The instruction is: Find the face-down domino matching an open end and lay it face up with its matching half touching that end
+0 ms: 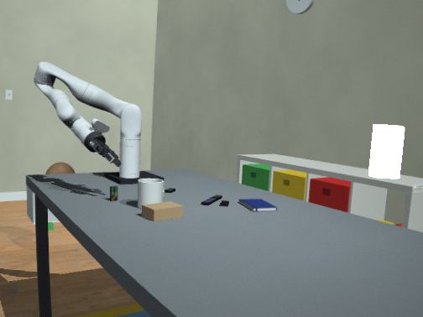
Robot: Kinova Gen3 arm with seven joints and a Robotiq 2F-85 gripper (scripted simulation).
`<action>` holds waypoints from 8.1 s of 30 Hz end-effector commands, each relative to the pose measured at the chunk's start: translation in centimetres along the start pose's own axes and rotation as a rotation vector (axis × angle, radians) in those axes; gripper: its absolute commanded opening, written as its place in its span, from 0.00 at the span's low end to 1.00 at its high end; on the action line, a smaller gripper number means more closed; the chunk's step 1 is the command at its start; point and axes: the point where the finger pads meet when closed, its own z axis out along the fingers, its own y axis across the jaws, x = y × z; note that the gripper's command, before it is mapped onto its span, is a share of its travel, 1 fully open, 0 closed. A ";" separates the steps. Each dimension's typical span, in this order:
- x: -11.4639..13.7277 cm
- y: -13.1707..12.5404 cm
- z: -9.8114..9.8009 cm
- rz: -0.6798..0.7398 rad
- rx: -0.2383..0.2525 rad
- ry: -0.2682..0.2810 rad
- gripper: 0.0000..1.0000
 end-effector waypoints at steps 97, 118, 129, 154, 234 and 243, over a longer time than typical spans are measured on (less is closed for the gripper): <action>0.8 -0.6 0.8 -1.268 0.931 -0.510 0.47; 0.8 -0.7 0.8 -1.353 0.993 -0.543 0.47; 0.9 -0.7 0.8 -1.373 1.006 -0.550 0.47; 0.9 -0.6 0.9 -1.383 1.013 -0.554 0.47; -1.8 -1.8 1.1 -0.207 0.588 -0.956 0.47; -2.3 -1.5 1.6 0.186 0.386 -1.052 0.47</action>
